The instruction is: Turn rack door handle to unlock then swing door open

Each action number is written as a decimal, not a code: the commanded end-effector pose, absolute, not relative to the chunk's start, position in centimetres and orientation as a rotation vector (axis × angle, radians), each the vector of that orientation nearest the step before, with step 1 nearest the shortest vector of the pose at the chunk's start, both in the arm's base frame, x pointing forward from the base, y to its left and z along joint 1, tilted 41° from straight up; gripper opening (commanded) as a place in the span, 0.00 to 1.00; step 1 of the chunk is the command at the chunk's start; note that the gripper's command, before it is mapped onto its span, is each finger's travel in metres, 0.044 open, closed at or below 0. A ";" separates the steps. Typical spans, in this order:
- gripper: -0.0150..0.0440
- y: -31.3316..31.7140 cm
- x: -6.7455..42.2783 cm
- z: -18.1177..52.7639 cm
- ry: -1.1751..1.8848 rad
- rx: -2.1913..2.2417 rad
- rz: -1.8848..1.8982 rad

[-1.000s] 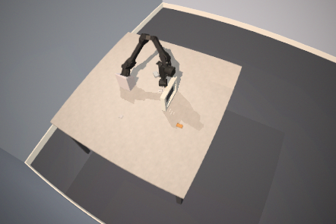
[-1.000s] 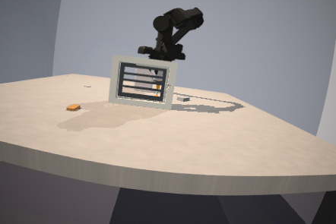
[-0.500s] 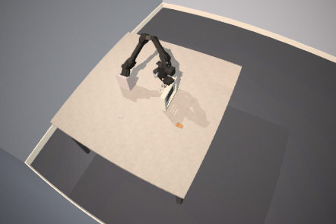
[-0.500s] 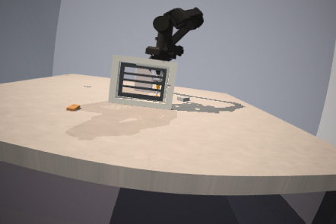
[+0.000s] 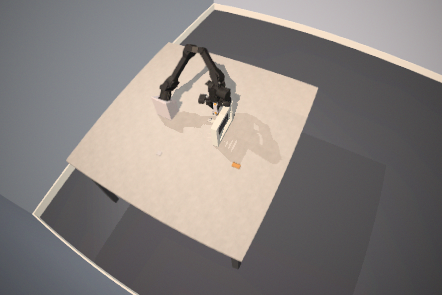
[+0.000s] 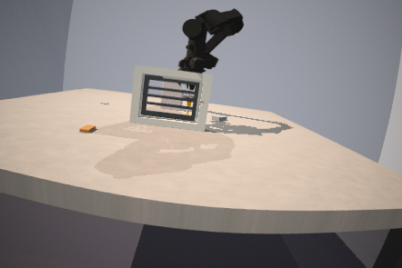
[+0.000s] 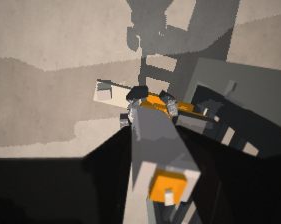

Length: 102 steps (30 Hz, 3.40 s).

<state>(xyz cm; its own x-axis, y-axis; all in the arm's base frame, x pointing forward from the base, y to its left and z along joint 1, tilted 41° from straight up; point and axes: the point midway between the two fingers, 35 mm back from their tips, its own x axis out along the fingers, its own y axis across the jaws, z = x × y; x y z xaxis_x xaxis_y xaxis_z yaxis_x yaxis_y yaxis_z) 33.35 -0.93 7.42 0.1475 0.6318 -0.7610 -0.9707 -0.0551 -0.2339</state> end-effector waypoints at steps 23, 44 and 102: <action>0.74 -0.8 33.4 7.3 0.458 -0.927 1.421; 0.74 -0.8 33.4 7.3 1.051 -0.084 0.965; 0.74 -0.8 33.4 7.3 1.520 1.966 -0.948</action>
